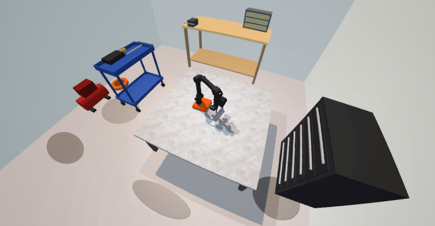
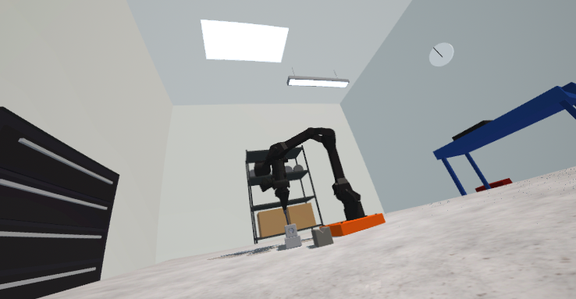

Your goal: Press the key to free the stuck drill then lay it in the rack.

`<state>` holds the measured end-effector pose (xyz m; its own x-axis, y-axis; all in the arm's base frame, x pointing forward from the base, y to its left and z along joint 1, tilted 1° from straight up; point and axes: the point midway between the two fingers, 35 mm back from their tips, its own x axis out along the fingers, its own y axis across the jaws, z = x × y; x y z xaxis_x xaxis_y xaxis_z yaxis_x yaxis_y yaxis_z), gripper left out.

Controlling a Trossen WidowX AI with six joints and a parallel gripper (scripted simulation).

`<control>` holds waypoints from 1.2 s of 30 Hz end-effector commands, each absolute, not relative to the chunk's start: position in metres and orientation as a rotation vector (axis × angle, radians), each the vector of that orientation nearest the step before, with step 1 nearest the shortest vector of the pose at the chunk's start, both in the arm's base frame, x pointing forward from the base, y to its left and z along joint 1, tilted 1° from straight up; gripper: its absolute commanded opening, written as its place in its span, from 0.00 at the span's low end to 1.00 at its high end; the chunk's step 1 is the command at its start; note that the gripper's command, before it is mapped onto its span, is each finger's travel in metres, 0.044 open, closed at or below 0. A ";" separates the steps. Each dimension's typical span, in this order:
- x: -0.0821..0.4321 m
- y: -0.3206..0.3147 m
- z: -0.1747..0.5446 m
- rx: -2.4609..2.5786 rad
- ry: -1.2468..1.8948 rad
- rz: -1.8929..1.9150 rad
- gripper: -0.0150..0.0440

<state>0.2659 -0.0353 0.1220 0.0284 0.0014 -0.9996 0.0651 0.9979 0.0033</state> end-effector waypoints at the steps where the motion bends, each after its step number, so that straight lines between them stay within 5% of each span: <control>1: 0.263 -0.035 0.113 0.049 1.565 -0.043 0.25; 36: 0.257 -0.035 0.101 0.049 1.565 -0.043 0.25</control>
